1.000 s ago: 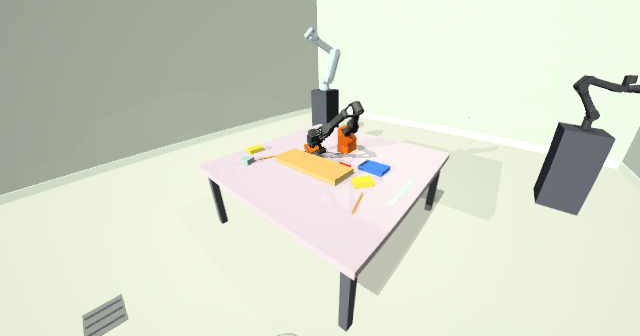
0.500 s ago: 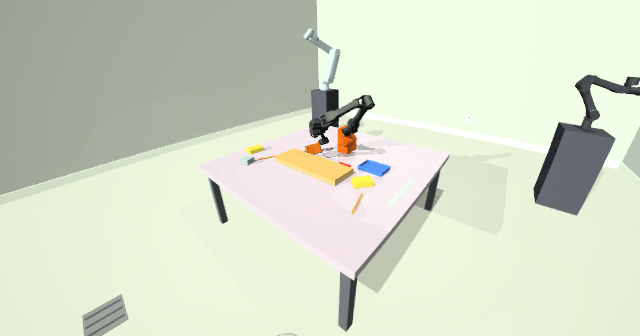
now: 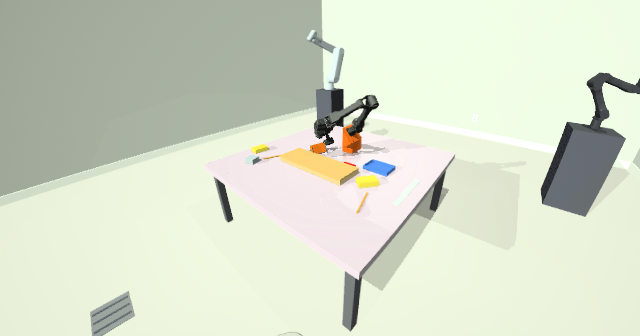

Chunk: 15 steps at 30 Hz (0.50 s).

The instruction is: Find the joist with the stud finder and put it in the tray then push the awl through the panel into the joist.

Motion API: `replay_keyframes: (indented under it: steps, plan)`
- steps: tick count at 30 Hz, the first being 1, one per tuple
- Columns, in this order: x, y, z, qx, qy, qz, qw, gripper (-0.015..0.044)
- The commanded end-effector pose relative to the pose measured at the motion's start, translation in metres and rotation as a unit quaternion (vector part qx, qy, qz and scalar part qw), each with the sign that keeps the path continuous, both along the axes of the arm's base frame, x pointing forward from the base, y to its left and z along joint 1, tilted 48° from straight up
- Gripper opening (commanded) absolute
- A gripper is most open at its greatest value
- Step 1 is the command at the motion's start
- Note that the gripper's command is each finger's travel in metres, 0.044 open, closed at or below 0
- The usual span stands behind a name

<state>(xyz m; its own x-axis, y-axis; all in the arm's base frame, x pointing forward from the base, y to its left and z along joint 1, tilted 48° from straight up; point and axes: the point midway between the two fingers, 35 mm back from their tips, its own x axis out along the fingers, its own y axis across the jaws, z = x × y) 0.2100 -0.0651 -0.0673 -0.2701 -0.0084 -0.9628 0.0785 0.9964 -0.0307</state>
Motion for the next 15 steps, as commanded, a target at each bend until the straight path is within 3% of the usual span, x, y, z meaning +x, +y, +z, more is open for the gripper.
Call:
replay_keyframes:
  steps: [1,7,15]
  plan:
    - [0.0,0.0,0.0,0.001,0.0,-0.003,1.0,0.044]
    - [0.0,-0.001,-0.003,0.02,0.005,0.018,1.0,0.044]
    - [-0.008,-0.014,-0.038,0.249,-0.017,0.241,0.938,0.044]
